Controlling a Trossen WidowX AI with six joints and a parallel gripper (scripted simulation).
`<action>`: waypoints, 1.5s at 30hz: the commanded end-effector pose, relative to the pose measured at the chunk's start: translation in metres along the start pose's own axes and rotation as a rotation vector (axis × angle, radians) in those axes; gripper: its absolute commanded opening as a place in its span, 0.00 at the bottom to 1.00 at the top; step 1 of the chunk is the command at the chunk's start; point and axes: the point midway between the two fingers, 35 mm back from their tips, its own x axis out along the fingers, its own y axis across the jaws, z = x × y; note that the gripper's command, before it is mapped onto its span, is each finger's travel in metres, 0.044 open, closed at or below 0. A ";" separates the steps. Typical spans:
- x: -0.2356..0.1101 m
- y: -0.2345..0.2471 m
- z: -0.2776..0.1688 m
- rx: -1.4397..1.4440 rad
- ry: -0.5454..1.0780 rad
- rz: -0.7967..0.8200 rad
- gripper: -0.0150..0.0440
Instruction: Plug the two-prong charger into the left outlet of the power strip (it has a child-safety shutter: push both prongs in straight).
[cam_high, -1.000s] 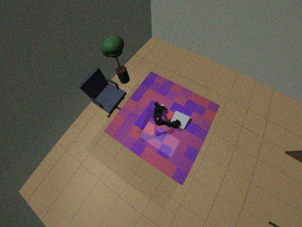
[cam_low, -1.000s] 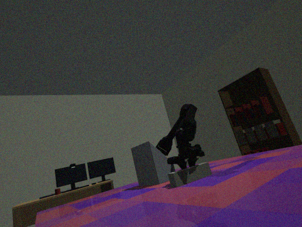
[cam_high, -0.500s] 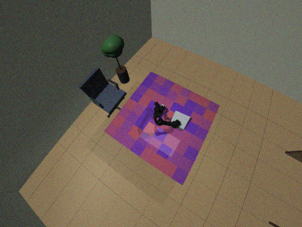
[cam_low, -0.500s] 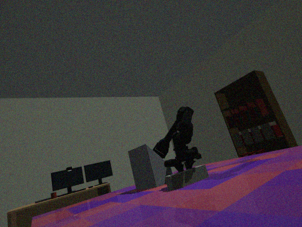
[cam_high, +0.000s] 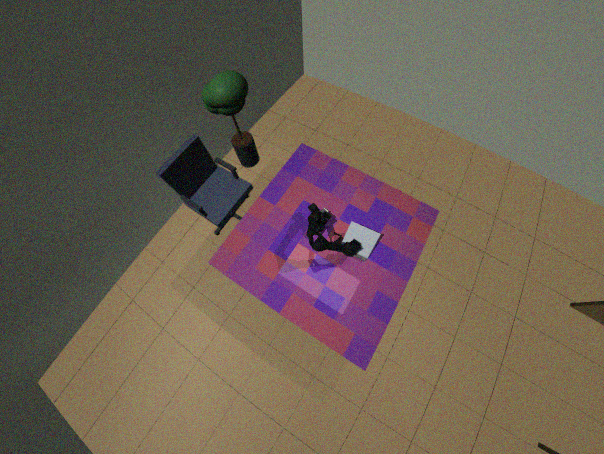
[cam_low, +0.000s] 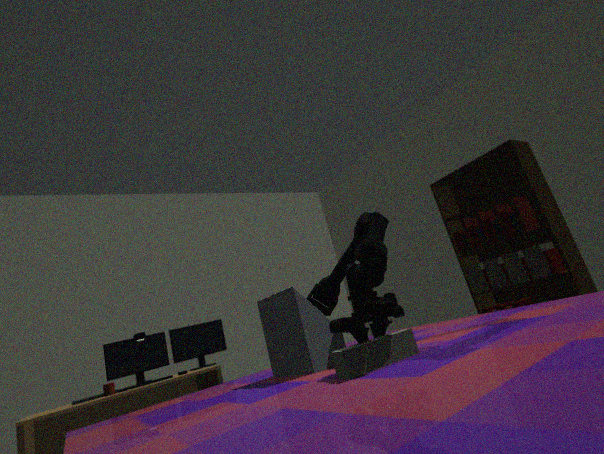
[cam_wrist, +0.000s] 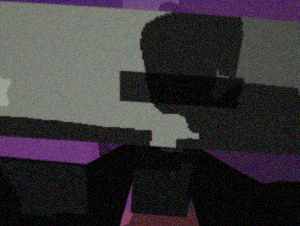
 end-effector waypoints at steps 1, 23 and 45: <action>0.000 0.000 0.001 -0.002 -0.002 -0.001 0.25; 0.000 0.000 0.000 -0.003 -0.004 0.000 1.00; 0.000 0.000 -0.006 -0.013 -0.016 0.002 1.00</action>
